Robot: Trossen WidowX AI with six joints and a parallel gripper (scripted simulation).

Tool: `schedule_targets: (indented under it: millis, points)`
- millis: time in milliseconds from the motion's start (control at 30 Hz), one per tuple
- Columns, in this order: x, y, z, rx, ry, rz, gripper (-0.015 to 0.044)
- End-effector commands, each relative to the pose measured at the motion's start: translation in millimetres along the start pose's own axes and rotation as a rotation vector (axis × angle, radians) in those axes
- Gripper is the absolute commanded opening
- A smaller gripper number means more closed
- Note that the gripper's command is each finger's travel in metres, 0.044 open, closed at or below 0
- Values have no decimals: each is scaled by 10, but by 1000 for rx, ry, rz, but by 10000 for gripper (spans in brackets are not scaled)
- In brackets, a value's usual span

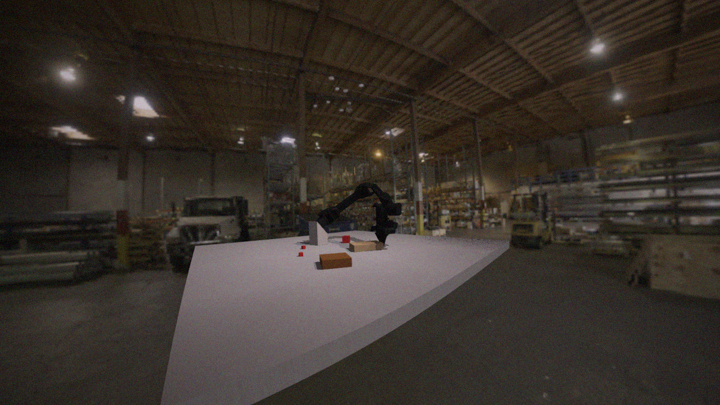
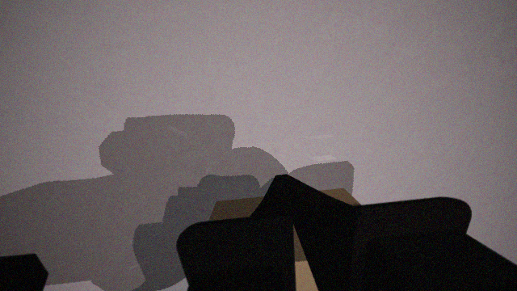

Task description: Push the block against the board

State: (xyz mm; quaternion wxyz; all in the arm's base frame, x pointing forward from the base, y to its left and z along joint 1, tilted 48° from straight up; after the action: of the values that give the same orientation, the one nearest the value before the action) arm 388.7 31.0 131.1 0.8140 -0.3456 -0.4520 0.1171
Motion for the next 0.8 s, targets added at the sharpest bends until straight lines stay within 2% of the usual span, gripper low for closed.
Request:
schedule_targets:
  millis: [0, 767]
  points:
    - [-58, -6, -17, -4, -1, 2, 0]
    - [-357, -6, -65, -5, 0, 5, 0]
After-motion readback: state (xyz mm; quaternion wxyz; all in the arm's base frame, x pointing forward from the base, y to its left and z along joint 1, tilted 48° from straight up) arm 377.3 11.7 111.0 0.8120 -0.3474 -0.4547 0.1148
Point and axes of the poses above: the point midway between the two fingers, 35 mm back from their tips, its own y axis out along the fingers, its own z axis across the jaws, x = y × z, the point moved 8 cm from there along -y, back along the fingers, and after that the axes turned 4 degrees about y, right-handed, at the moved point
